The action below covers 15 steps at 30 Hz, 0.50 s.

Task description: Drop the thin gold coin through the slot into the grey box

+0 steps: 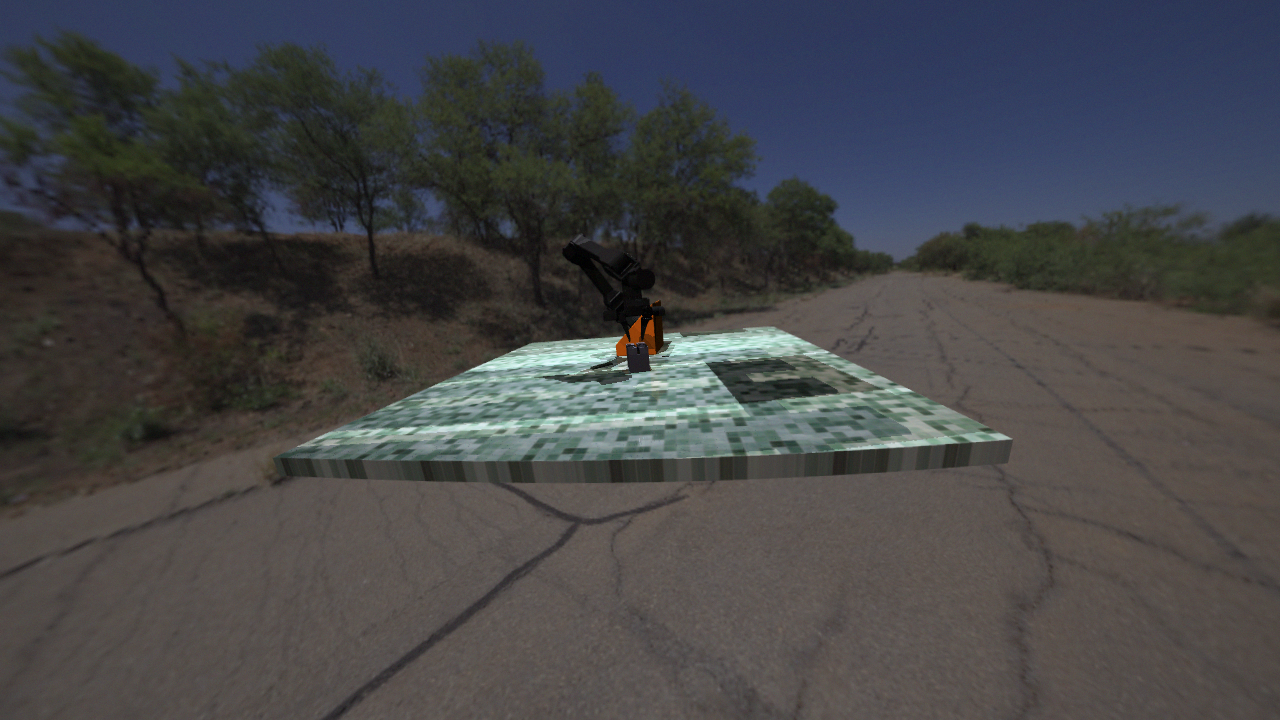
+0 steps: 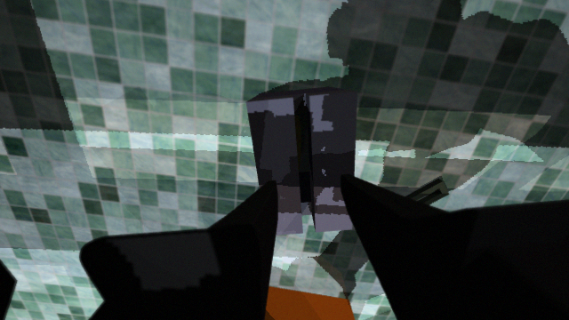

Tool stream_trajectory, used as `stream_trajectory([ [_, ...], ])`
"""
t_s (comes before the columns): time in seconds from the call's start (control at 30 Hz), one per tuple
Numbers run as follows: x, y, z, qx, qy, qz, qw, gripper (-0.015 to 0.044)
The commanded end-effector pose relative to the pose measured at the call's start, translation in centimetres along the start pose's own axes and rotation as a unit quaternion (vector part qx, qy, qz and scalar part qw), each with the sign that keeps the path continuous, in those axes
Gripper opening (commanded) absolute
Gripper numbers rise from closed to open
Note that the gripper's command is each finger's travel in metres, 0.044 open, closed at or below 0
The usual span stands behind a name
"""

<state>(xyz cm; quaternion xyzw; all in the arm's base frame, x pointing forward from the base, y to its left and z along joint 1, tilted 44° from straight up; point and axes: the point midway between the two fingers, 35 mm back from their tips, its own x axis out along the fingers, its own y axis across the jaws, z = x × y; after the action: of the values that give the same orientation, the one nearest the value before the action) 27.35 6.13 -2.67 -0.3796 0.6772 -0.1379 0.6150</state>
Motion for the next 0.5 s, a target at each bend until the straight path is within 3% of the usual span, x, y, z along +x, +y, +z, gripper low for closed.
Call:
stream_trajectory([
  [0.0,-0.9,0.0,0.0,0.001,0.000,0.001,1.000,0.0239],
  [0.17,-2.0,0.0,0.0,0.000,0.000,0.001,1.000,0.0371],
  [0.27,-5.2,0.0,-0.2,-0.001,0.001,-0.001,1.000,0.0440],
  [0.47,-6.2,0.0,-0.4,-0.002,0.002,-0.002,1.000,0.0440],
])
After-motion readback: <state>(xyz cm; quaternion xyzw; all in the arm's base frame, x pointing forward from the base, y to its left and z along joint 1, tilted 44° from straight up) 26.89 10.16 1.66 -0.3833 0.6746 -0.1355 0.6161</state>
